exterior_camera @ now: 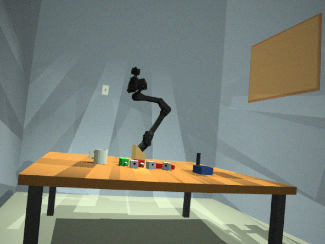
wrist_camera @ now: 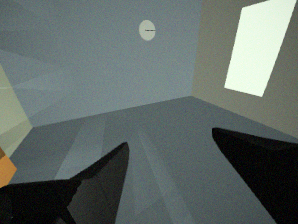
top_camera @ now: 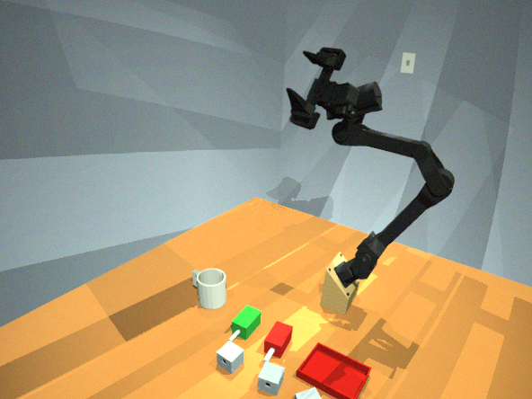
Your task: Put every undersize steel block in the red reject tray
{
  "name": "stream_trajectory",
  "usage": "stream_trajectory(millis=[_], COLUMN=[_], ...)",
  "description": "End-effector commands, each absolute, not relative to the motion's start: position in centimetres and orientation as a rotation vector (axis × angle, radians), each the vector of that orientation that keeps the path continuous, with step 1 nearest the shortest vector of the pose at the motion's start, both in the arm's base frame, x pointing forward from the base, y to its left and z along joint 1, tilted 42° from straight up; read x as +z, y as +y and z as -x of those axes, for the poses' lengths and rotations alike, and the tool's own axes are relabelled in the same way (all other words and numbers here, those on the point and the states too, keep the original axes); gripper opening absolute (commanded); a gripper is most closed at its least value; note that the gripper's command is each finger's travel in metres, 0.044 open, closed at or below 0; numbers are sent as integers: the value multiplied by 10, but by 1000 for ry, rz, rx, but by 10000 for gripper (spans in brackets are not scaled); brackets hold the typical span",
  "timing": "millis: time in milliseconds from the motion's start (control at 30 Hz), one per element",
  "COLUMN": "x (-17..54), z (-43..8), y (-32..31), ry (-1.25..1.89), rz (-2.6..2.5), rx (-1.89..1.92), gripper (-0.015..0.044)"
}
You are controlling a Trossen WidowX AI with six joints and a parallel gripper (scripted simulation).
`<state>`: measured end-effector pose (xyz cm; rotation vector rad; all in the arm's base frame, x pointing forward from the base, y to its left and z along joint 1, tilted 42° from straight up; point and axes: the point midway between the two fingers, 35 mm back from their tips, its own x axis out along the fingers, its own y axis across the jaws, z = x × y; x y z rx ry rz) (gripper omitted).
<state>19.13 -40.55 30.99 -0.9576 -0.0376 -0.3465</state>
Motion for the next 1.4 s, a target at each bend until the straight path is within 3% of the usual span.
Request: stream_trajectory(millis=[0, 100, 467, 833, 1067, 1367], x=[309, 293, 156, 12, -55, -98], z=[-192, -208, -310, -364, -351, -292], y=[-406, -409, -388, -278, -186, -79], ry=[-38, -36, 145, 613, 966, 1169], rz=[946, 772, -531, -1735, -2260, -2321], rx=[-345, -330, -241, -479, -995, -2248], gripper=[374, 300, 300, 300, 300, 300])
